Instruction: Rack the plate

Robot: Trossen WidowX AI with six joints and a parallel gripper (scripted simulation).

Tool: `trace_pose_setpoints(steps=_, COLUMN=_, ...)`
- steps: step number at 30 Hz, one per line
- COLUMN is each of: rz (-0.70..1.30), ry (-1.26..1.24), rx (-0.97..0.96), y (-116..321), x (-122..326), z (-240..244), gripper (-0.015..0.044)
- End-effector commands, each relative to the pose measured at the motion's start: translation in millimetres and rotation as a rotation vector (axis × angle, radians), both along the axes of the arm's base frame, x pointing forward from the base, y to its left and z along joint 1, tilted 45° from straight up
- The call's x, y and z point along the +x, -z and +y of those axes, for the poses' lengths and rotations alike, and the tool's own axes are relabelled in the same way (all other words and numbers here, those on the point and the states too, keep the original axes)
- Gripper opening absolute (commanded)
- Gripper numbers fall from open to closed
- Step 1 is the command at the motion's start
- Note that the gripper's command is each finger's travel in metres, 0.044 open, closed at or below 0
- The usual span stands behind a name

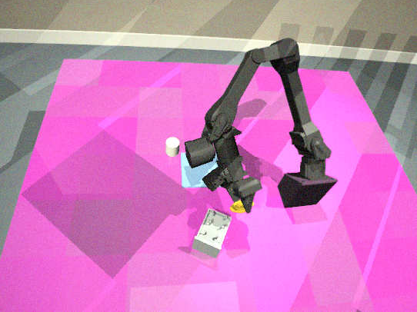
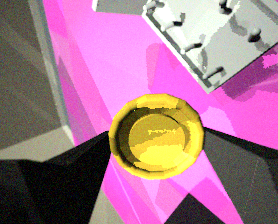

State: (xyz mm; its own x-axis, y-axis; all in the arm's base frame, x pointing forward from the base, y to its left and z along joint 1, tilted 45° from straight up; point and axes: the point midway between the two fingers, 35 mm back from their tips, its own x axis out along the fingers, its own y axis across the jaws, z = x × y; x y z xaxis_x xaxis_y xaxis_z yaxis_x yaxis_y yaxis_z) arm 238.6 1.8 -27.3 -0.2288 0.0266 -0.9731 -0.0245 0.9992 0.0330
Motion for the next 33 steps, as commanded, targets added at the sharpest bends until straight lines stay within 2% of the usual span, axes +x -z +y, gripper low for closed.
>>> trace_pose_setpoints(steps=1, rz=-0.046, ry=-0.065, rx=0.089, y=2, x=1, z=-3, gripper=0.0000)
trace_pose_setpoints(steps=17, rz=-0.267, ry=-0.310, rx=0.324, y=13, x=4, z=-18, gripper=0.0000)
trace_pose_setpoints(steps=33, rz=-0.587, ry=-0.594, rx=0.425, y=13, x=7, z=-35, gripper=0.0000)
